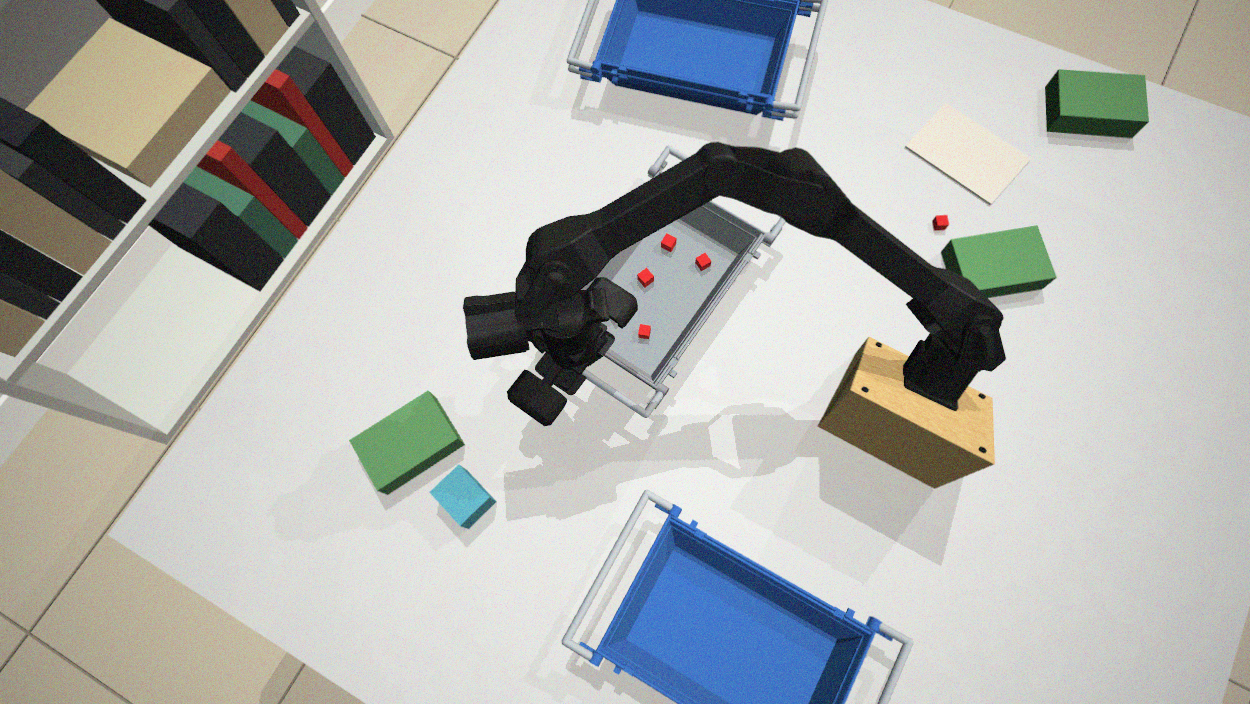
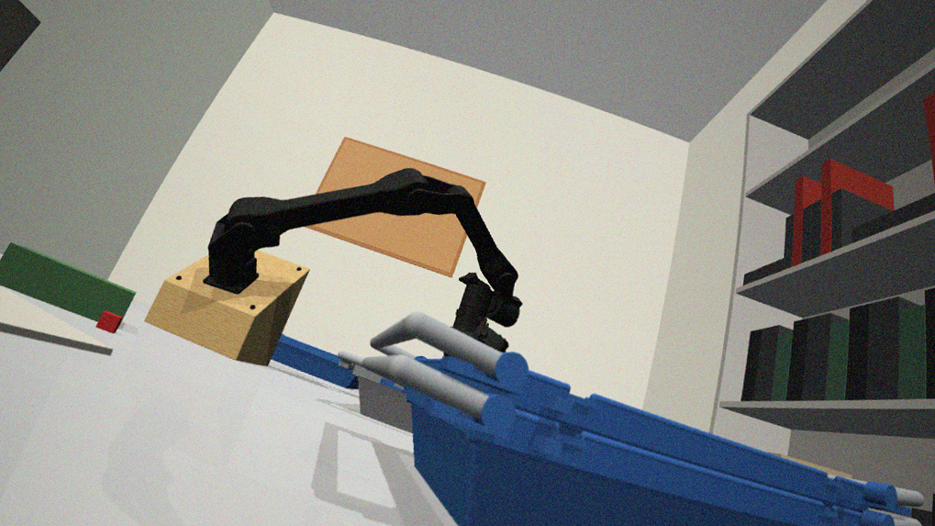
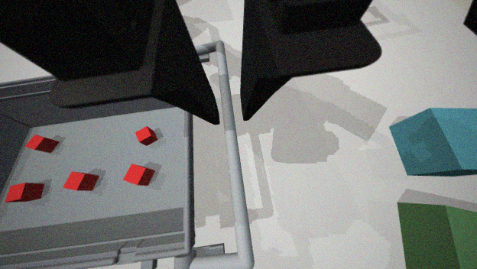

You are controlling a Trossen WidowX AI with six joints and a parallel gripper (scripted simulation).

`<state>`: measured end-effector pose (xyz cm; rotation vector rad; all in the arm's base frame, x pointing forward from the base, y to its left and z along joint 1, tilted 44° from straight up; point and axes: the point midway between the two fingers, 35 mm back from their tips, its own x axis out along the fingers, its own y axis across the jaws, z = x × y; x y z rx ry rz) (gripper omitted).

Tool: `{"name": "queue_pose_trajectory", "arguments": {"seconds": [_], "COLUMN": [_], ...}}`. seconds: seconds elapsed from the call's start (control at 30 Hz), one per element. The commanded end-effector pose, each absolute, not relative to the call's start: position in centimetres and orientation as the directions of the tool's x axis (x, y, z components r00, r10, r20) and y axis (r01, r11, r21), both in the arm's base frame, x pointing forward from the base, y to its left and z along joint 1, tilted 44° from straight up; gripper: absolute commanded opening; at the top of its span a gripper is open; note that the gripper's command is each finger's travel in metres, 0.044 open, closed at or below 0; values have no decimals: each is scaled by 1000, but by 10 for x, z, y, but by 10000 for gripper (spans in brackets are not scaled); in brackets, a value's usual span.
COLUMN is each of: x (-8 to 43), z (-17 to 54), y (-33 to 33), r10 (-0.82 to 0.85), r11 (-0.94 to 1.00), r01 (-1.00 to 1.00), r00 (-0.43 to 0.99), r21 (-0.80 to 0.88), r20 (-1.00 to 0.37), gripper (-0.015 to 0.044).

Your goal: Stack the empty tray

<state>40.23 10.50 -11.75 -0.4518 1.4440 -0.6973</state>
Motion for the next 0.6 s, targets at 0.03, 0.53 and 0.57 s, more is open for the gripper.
{"name": "queue_pose_trajectory", "arguments": {"seconds": [0.03,0.53,0.57], "x": [399,398,398], "z": [-139,-137,-133], "y": [82,80,81], "r10": [-682,-682,-682], "r11": [720,720,720], "r01": [153,153,153], "r00": [-28,-28,-28], "r21": [-677,-677,-677], "r20": [-731,-731,-731], "gripper": [90,90,90]}}
